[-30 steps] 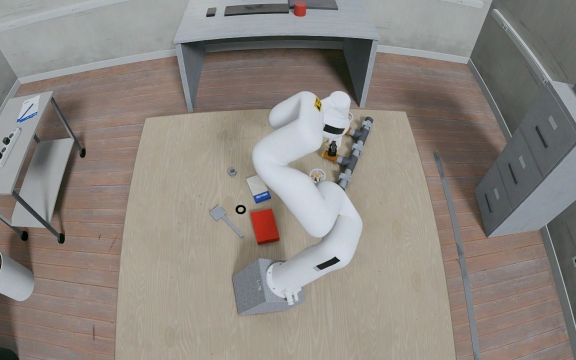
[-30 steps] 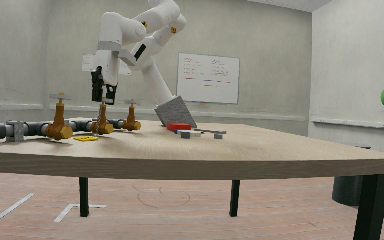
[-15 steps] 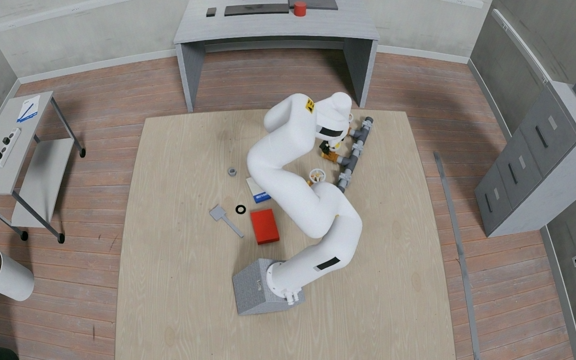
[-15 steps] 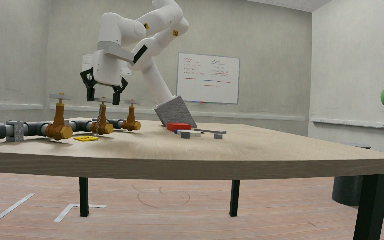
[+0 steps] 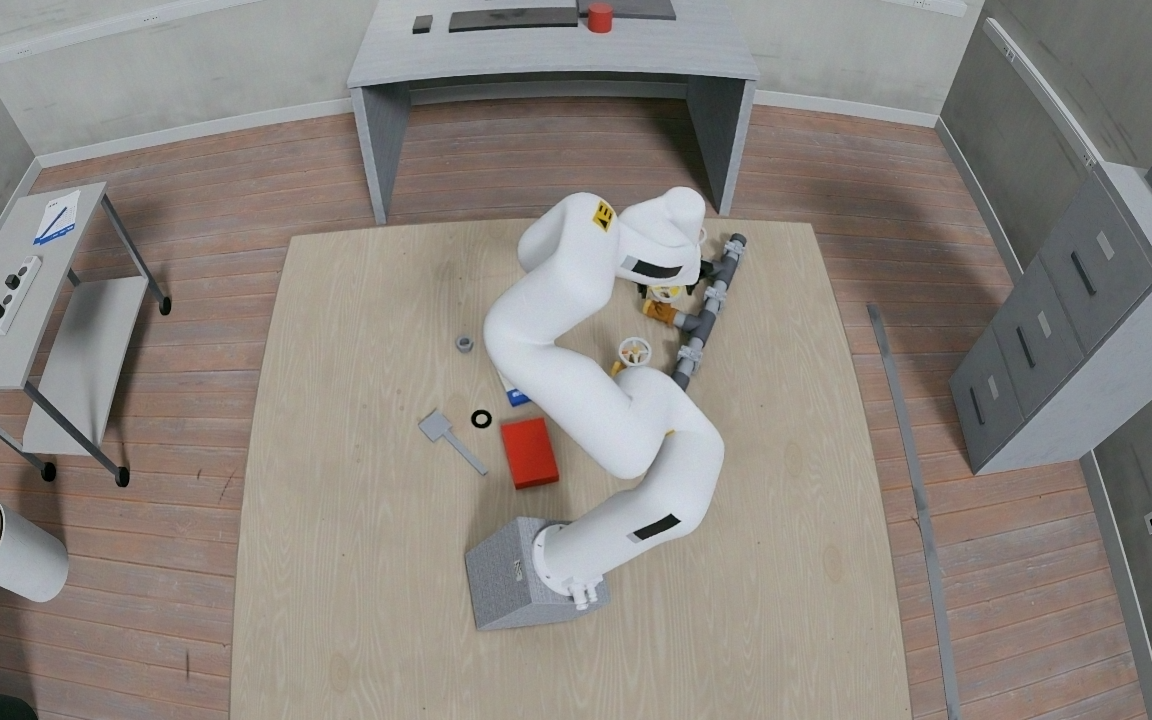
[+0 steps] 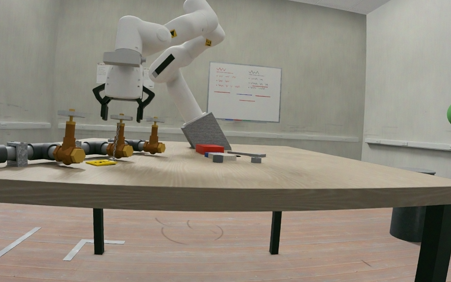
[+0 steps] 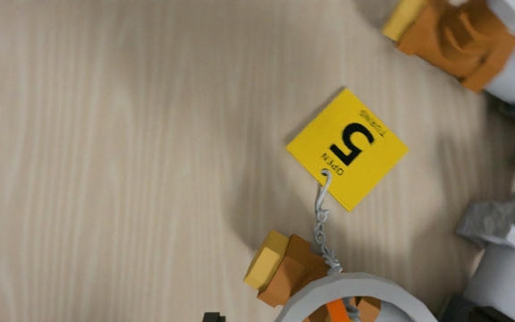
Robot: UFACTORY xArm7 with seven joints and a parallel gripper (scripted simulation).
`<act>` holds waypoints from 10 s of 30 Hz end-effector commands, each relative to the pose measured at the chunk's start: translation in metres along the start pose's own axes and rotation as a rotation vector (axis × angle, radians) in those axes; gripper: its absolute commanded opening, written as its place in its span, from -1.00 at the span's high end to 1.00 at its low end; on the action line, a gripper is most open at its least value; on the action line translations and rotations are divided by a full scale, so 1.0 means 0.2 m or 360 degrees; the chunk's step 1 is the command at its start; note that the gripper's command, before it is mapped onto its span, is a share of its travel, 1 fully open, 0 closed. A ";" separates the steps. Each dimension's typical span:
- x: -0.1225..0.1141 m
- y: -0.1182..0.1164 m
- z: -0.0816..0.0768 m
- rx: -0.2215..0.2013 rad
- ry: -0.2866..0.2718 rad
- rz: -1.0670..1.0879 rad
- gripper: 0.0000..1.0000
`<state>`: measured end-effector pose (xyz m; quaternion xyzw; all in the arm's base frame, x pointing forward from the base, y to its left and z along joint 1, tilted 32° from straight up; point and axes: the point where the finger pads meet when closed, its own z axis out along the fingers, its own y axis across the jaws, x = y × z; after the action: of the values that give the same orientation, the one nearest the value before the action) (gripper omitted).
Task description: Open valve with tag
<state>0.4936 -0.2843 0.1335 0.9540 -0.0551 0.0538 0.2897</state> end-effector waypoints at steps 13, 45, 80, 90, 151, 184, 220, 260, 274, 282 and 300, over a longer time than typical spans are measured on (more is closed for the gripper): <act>0.01 0.00 -0.01 -0.0018 0.0012 0.1326 -1.00; 0.01 0.00 -0.01 -0.0078 -0.0027 0.2432 1.00; 0.01 0.00 -0.01 -0.0075 -0.0031 0.2246 1.00; 0.01 0.00 -0.01 -0.0068 -0.0039 0.1828 1.00; 0.01 0.00 -0.01 0.0019 -0.0079 -0.2285 1.00; 0.01 0.00 -0.01 0.0019 -0.0079 -0.2280 -1.00; 0.01 0.00 -0.01 -0.0022 -0.0033 -0.0110 -1.00; 0.01 0.00 -0.01 -0.0078 -0.0027 0.2432 -1.00; 0.01 0.00 -0.01 -0.0078 -0.0027 0.2432 1.00; 0.01 0.00 -0.01 -0.0078 -0.0027 0.2432 1.00; 0.01 0.00 -0.01 -0.0075 -0.0031 0.2246 1.00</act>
<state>0.4931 -0.2844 0.1334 0.6634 -0.6859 0.2221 0.2002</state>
